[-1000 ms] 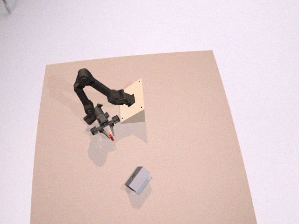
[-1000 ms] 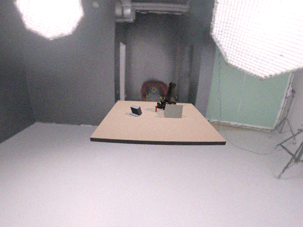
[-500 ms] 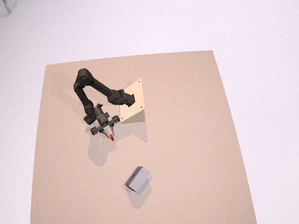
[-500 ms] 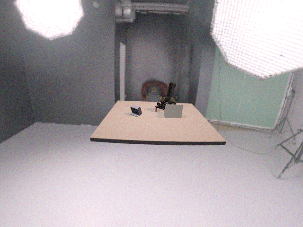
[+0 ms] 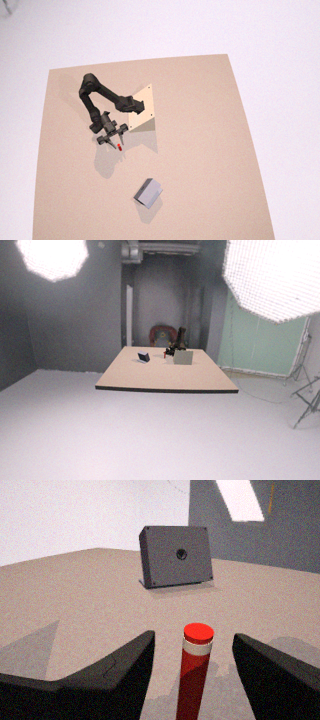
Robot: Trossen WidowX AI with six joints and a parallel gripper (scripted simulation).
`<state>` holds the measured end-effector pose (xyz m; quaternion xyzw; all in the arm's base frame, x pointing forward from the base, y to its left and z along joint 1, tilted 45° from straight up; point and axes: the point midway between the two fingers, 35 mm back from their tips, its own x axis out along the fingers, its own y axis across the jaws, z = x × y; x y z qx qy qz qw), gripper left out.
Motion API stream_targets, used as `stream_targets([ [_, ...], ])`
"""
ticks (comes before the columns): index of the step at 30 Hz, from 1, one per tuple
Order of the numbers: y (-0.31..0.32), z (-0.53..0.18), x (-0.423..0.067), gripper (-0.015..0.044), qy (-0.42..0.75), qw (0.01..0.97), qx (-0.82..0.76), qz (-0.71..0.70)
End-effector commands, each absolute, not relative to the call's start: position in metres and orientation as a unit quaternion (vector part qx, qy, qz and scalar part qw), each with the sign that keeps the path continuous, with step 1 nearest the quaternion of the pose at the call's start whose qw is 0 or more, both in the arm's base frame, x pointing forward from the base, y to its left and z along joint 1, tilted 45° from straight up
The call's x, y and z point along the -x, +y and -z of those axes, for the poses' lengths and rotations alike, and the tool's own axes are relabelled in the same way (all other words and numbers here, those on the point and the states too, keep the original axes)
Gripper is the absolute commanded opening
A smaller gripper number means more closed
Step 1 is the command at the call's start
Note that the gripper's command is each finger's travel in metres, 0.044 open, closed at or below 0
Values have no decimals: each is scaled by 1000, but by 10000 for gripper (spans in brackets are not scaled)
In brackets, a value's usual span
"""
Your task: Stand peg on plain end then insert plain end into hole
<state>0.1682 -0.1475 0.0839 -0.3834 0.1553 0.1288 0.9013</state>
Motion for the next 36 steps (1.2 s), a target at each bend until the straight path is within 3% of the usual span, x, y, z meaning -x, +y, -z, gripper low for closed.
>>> stream_targets([
  [1,-147,-84,-168,288,156,901,383,-129],
  [7,-147,-84,-168,440,156,901,383,-129],
  [15,-142,-93,-173,440,162,899,383,-136],
  [36,-34,-198,-182,440,155,902,381,-128],
])
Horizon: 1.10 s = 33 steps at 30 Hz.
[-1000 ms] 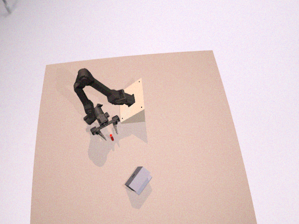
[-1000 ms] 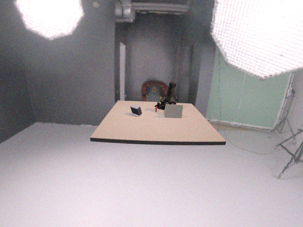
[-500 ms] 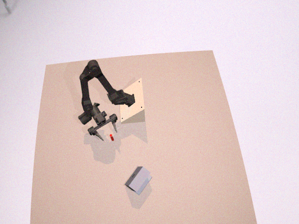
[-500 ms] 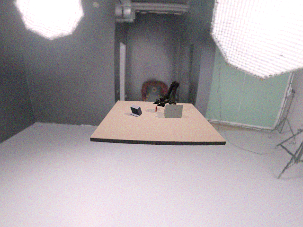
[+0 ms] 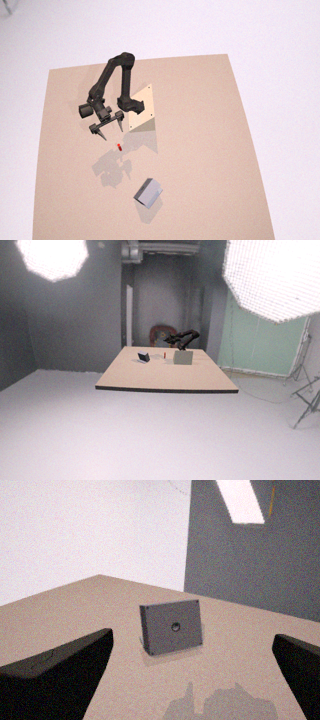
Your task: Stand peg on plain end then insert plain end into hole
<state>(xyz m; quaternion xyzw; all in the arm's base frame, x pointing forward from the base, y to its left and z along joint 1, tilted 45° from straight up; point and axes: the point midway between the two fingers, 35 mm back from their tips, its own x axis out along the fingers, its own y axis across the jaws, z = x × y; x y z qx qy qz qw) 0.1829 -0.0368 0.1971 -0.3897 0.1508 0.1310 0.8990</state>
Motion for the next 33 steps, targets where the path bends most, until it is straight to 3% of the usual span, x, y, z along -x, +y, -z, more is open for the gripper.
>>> stream_targets([
  [1,-35,-197,-182,440,161,904,375,-128],
  [16,-49,-157,-185,440,362,895,230,-125],
  [33,-65,-121,-176,440,595,784,170,-55],
])
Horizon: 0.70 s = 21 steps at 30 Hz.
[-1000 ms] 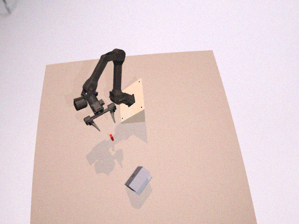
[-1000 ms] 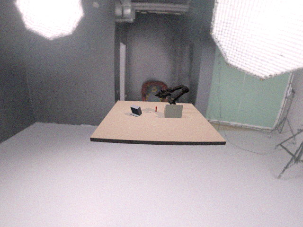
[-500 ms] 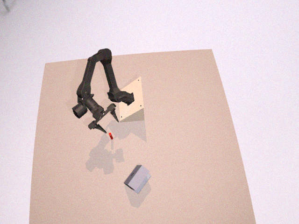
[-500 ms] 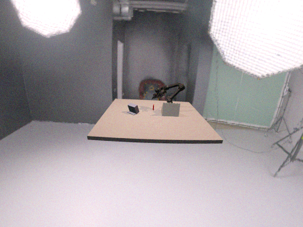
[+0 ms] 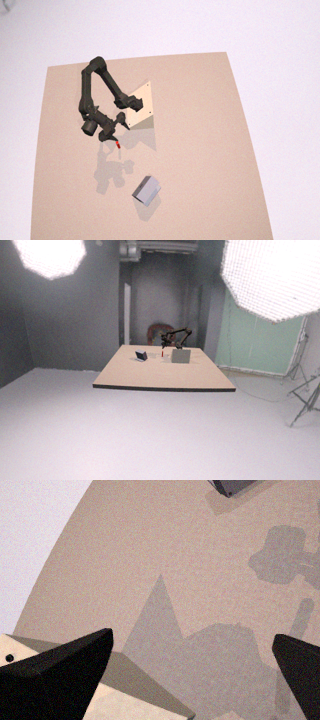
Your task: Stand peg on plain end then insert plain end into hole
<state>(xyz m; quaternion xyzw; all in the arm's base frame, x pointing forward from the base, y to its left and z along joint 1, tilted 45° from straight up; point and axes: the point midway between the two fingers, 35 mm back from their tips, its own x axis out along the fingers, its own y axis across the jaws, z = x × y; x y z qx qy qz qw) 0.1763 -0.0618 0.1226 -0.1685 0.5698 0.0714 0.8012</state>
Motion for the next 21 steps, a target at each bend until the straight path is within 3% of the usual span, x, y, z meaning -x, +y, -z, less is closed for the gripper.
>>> stream_targets([
  [1,-66,-120,-175,440,606,775,171,-49],
  [21,-85,-127,-189,440,725,603,313,116],
])
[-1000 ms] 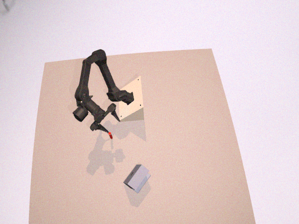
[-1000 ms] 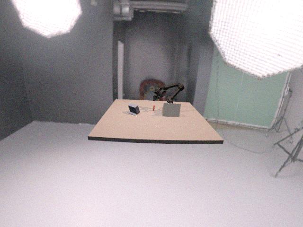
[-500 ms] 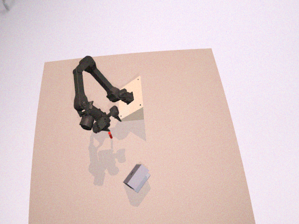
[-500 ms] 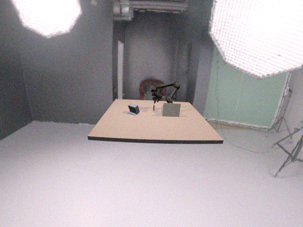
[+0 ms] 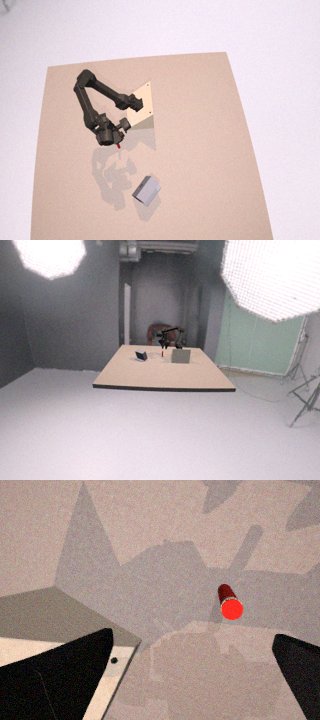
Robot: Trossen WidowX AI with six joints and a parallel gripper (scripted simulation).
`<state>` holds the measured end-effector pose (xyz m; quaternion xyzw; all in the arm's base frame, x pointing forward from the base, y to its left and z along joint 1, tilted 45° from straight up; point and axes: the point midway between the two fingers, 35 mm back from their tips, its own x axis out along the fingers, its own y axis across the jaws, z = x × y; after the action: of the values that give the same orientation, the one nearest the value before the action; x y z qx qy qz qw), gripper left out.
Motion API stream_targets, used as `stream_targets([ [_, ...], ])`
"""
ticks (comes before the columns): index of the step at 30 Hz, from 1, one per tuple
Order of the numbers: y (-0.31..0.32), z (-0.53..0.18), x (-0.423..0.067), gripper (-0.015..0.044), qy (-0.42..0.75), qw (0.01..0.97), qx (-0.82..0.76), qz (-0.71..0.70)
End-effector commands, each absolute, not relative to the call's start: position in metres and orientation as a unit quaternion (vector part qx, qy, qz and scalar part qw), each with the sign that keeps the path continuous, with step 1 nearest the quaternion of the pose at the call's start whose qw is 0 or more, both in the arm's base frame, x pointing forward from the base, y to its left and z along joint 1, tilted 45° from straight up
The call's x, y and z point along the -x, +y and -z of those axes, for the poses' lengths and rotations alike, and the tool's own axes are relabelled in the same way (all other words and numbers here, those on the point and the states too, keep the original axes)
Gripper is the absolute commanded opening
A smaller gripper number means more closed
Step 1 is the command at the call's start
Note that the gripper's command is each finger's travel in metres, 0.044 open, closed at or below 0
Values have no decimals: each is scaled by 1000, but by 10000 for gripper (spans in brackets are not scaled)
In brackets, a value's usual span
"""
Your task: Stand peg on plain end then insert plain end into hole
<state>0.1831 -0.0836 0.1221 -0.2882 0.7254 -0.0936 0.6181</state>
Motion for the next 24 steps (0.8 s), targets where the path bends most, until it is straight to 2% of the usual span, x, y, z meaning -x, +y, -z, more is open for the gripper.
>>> stream_targets([
  [1,-85,-128,-191,440,724,595,325,124],
  [13,-84,-135,-201,440,717,572,366,156],
  [24,-86,-133,-201,440,690,615,288,249],
])
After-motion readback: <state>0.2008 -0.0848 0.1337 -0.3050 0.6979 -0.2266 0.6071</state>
